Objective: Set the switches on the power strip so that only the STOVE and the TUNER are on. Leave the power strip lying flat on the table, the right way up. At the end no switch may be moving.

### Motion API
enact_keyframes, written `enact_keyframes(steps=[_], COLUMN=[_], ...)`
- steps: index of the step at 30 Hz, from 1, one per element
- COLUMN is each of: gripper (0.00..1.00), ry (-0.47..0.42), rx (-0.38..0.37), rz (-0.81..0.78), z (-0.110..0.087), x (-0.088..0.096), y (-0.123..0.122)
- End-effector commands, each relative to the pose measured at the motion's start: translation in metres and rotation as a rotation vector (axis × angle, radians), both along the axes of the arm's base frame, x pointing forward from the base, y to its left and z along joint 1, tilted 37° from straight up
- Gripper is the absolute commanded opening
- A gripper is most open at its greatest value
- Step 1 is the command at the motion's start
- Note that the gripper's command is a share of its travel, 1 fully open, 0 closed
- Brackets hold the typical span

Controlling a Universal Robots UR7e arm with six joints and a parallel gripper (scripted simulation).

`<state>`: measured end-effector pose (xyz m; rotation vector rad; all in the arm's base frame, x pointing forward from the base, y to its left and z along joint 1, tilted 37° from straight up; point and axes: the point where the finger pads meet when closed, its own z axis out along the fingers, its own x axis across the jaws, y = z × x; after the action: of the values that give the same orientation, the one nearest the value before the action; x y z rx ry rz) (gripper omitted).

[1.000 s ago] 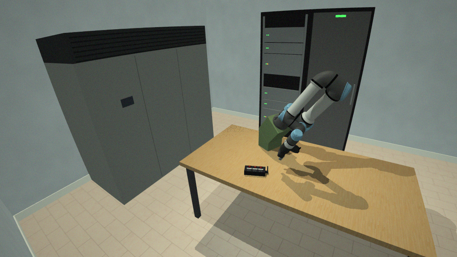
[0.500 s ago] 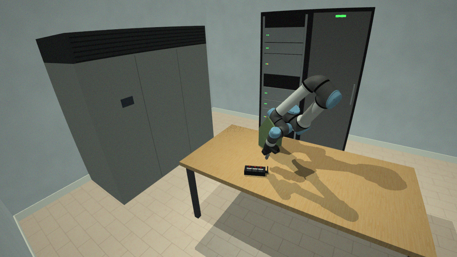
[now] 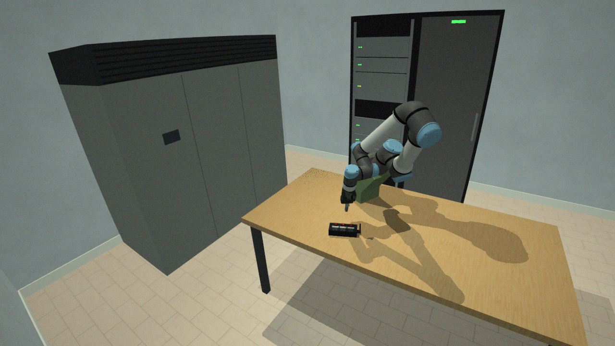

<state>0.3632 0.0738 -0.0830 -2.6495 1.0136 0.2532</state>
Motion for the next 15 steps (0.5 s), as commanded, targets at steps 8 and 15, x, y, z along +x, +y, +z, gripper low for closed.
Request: enact_keyframes(steps=[8,15], gripper=[0.00,0.00], ry=[0.043,0.047], rx=[0.033,0.036], rz=[-0.144,-0.156], z=[-0.011,-0.012], x=[0.006,0.007], y=[-0.022,-0.024])
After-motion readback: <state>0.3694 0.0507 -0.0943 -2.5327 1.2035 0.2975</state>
